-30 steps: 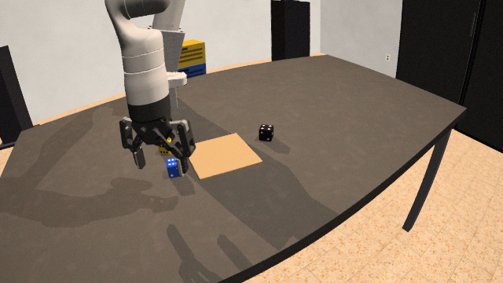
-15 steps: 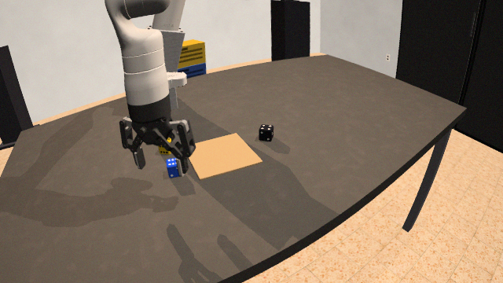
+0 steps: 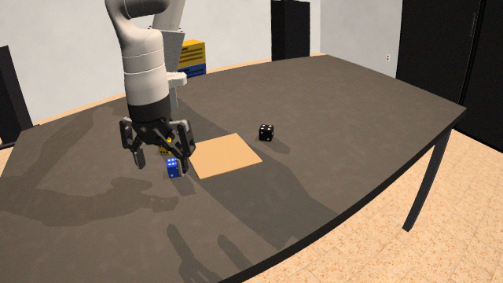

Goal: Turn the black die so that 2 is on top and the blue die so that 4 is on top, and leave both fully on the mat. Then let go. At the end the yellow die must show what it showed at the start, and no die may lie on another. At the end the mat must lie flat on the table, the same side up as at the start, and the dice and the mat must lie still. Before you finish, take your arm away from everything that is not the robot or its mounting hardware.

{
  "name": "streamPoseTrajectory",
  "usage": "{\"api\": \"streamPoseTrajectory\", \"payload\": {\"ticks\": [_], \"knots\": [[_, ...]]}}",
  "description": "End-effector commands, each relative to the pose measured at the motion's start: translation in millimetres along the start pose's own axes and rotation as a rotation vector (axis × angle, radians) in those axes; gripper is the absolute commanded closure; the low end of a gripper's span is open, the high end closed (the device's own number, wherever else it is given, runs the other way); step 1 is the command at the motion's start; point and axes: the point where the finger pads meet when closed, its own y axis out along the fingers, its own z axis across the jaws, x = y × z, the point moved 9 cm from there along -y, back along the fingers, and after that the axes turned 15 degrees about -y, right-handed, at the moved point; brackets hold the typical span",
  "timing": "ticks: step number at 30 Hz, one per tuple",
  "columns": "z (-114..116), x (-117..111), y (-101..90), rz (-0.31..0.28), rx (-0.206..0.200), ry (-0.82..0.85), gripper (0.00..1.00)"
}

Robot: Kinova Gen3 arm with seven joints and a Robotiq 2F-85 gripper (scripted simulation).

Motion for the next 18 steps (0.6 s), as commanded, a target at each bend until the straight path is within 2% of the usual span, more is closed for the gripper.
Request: {"api": "streamPoseTrajectory", "payload": {"ticks": [1, 9, 18], "knots": [[-0.1, 0.5, -0.9, -0.002, 0.0, 0.0, 0.0], [-4.6, -10.7, -0.8, -0.002, 0.0, 0.0, 0.0], [-24.0, -58.4, -0.8, -0.002, 0.0, 0.0, 0.0]]}}
